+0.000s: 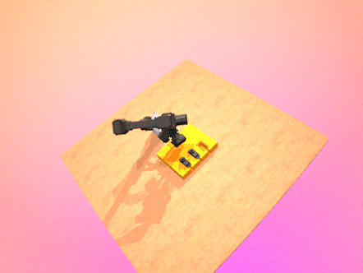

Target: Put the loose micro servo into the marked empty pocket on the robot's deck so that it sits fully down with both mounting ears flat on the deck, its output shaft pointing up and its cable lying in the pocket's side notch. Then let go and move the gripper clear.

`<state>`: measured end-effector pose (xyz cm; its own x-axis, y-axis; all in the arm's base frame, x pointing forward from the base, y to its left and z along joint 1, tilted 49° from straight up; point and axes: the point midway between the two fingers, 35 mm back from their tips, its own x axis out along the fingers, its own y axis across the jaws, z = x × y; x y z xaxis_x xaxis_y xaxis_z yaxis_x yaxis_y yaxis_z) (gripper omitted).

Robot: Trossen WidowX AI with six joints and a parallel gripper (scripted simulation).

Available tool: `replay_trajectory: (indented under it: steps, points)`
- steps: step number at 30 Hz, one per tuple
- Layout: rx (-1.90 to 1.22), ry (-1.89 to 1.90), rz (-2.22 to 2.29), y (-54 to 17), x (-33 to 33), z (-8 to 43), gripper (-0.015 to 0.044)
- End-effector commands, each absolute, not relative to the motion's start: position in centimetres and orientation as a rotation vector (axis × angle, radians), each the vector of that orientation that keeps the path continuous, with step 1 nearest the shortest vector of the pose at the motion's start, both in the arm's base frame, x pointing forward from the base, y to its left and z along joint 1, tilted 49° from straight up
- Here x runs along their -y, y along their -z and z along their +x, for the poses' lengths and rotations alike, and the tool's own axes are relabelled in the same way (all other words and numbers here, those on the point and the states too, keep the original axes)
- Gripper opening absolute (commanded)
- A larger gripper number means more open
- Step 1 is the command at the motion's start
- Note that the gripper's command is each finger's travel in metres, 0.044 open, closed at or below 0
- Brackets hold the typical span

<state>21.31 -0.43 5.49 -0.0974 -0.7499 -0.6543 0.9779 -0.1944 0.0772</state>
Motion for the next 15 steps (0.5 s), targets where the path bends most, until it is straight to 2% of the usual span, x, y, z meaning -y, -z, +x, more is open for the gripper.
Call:
replay_trajectory:
  steps: [1,15]
  points:
    - [-0.446,1.649,0.697,-5.2,0.0,22.4,0.0000]
    - [-0.447,1.648,0.699,-2.6,-2.2,23.5,0.0000]
